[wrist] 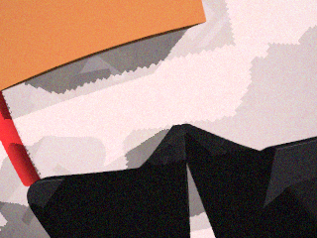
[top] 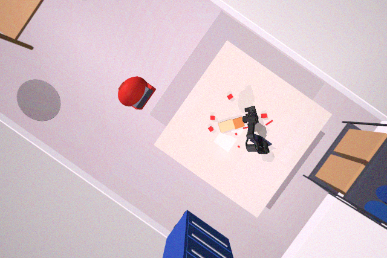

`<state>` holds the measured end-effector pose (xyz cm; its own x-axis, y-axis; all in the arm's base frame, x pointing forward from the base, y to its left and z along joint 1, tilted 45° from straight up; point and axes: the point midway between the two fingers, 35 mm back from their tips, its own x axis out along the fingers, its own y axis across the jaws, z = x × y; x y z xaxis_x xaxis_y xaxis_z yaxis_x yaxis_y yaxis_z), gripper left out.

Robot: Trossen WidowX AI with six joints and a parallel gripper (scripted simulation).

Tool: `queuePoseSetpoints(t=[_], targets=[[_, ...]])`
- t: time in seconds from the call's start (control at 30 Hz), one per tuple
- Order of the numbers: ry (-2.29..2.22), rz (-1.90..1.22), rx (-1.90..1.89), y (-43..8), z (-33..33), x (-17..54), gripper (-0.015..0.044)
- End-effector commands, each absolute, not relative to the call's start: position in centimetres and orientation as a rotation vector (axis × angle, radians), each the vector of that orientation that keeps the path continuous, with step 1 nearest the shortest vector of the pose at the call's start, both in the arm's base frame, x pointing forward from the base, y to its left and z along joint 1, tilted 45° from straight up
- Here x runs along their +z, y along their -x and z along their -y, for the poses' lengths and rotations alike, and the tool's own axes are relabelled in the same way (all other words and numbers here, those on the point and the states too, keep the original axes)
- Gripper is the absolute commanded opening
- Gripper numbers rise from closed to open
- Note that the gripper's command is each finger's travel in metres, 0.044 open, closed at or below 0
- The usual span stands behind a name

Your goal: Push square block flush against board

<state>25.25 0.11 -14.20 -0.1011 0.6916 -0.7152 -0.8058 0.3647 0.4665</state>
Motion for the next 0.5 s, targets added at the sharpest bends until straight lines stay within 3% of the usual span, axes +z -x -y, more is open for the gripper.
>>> queuePoseSetpoints(t=[0.0,0.47], targets=[[0.132,-1.100,1.268,-24.6,0.2,-14.6,0.0000],[0.129,-1.098,1.252,-25.7,3.7,-10.7,0.0000]])
